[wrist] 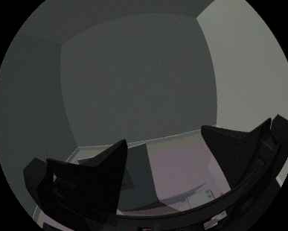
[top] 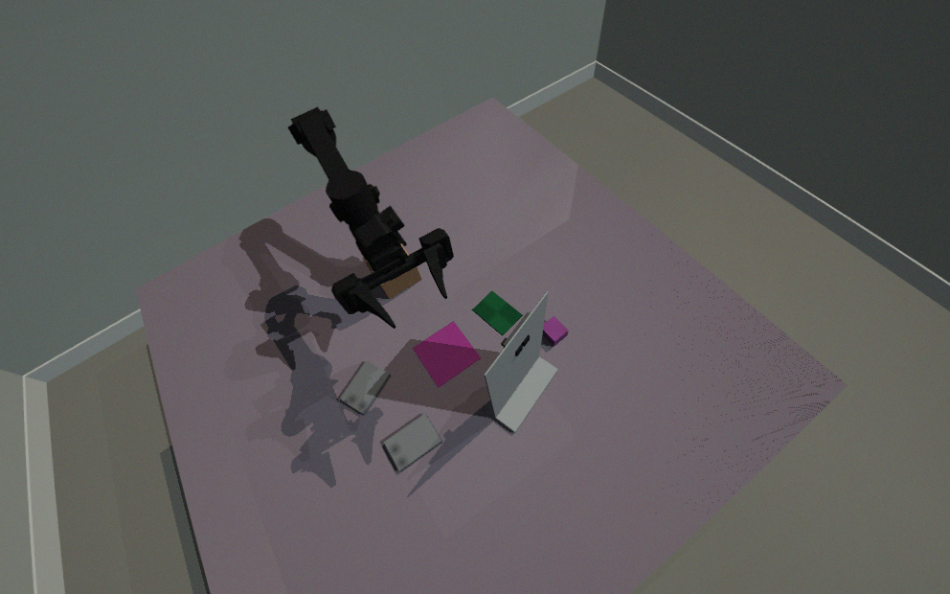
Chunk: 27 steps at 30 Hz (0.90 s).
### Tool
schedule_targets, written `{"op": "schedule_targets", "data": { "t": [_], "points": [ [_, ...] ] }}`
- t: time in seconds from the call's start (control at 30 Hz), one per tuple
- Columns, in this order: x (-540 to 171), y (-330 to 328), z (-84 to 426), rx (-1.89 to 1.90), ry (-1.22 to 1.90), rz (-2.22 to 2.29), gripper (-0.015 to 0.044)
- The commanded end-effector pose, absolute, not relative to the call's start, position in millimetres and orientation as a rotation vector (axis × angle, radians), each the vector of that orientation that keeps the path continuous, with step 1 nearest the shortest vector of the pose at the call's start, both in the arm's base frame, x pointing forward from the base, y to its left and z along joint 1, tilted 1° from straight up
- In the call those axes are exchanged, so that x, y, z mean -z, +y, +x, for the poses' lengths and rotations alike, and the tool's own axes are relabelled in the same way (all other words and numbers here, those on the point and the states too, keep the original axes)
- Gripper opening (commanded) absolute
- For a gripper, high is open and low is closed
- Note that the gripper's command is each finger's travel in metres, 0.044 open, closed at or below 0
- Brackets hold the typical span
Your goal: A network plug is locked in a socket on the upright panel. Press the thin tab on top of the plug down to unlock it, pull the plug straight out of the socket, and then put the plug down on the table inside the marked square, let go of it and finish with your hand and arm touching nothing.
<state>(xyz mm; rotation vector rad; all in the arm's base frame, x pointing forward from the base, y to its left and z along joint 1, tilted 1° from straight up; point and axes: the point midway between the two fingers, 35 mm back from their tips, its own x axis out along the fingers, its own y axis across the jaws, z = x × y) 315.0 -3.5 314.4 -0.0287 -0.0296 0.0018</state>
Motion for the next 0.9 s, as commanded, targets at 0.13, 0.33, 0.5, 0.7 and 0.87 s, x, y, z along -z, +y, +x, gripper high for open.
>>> {"op": "schedule_targets", "data": {
  "t": [0.13,0.33,0.5,0.7,0.87],
  "points": [
    [-302,0,320,-0.051,-0.027,0.089,0.0269],
    [-281,5,326,-0.135,-0.007,0.293,0.0156],
    [-264,9,327,-0.203,0.022,0.462,0.0156],
    [-242,13,325,-0.28,0.073,0.663,0.0156],
    [-225,17,321,-0.339,0.129,0.83,0.0156]
  ]
}}
